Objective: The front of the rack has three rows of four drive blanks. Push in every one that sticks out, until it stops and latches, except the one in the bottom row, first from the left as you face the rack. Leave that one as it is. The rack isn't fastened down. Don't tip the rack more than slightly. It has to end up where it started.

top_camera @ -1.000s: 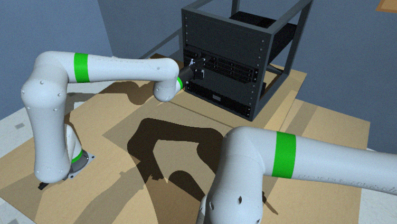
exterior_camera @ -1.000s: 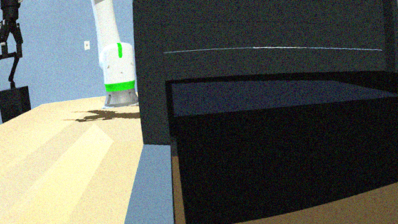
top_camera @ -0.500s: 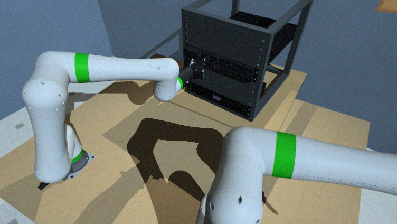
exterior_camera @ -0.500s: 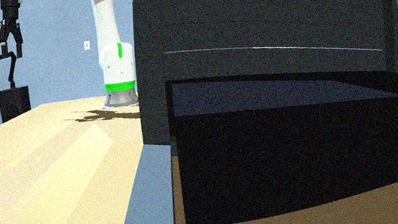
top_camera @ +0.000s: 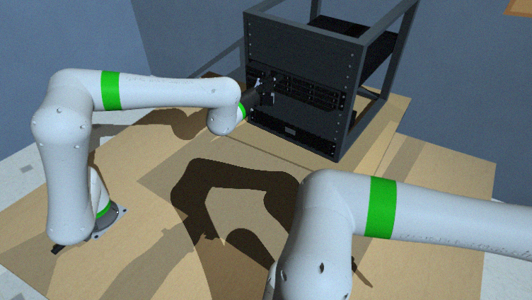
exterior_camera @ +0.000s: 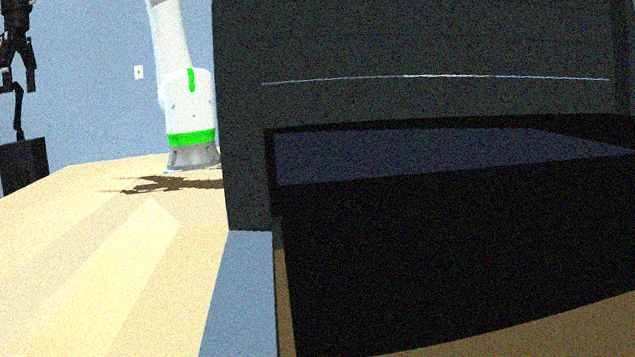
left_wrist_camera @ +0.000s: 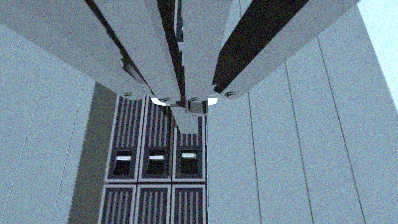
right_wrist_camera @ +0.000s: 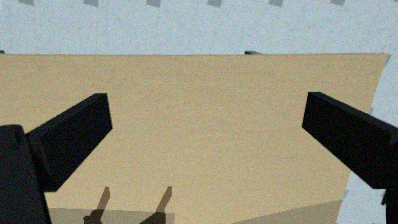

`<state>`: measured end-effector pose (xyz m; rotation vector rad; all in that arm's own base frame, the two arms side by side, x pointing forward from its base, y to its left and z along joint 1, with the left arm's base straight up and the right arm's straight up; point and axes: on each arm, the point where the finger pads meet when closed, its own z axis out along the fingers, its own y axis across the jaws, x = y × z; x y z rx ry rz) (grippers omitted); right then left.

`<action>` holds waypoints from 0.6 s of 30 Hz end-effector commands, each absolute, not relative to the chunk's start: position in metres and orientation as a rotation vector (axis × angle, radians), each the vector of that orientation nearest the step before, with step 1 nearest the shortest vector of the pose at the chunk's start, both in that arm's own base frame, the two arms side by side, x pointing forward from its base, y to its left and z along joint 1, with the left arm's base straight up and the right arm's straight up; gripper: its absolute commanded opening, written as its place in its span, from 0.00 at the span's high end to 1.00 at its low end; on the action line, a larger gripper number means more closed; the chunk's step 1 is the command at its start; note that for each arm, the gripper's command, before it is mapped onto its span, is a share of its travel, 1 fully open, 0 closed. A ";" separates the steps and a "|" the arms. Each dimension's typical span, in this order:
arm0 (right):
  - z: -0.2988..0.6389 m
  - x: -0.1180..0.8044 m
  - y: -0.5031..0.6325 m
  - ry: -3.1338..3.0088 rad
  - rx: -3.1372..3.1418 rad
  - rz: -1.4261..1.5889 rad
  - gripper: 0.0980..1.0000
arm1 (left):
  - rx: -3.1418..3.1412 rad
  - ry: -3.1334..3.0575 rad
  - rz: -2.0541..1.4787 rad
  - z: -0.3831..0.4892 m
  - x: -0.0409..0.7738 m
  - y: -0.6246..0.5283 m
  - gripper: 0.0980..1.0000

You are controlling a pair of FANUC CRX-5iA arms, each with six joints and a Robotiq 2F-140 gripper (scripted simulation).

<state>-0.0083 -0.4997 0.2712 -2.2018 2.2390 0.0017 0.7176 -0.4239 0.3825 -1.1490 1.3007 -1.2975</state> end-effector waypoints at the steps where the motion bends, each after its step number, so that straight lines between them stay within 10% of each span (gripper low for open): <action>1: 0.272 -0.008 -0.500 2.240 -2.203 0.000 0.00 | -1.149 1.299 -1.299 0.384 0.718 -0.424 1.00; 18: 0.272 -0.008 -0.500 2.240 -2.203 0.000 0.00 | -1.149 1.299 -1.299 0.384 0.720 -0.424 1.00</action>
